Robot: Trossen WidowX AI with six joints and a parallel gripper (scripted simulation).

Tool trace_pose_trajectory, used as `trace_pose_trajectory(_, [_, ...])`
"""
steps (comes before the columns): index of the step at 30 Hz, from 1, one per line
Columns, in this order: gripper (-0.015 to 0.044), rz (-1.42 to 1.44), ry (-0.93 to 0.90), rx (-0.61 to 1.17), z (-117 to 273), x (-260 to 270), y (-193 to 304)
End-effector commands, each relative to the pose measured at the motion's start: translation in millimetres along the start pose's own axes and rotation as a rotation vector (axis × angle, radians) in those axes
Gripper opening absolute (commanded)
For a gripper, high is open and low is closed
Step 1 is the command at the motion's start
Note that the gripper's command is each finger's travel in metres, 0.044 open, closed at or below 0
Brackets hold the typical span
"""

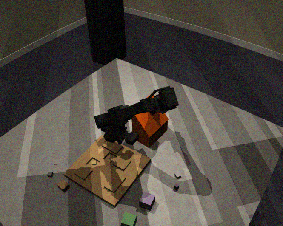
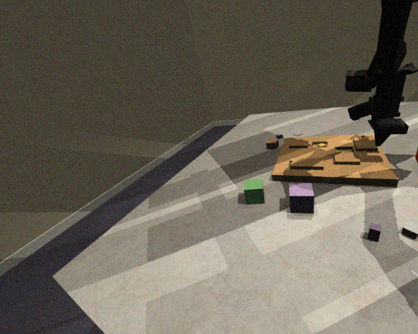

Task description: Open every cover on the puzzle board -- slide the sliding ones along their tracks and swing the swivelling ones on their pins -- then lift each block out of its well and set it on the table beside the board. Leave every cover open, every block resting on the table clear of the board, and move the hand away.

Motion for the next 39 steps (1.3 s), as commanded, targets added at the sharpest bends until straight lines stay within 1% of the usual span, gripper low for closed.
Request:
trace_pose_trajectory(1, [0.0,0.008,0.003,0.034,-8.8,0.5,3.9])
trace_pose_trajectory(35, [0.0,0.008,0.003,0.034,-8.8,0.5,3.9])
trace_pose_trajectory(36, [0.0,0.0,-0.001,0.0,-0.1,0.1,-0.2])
trace_pose_trajectory(39, [0.0,0.001,0.0,0.003,-1.0,1.3,-1.7])
Point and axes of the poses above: the point midway between the two fingers, 35 mm back from their tips, its own z axis back along the fingers, its own x axis across the jaws, y = z × x, the point moved 9 cm from there along z, back along the fingers, and after that the axes turned 15 degrees about -z, right-handed, at the moved point
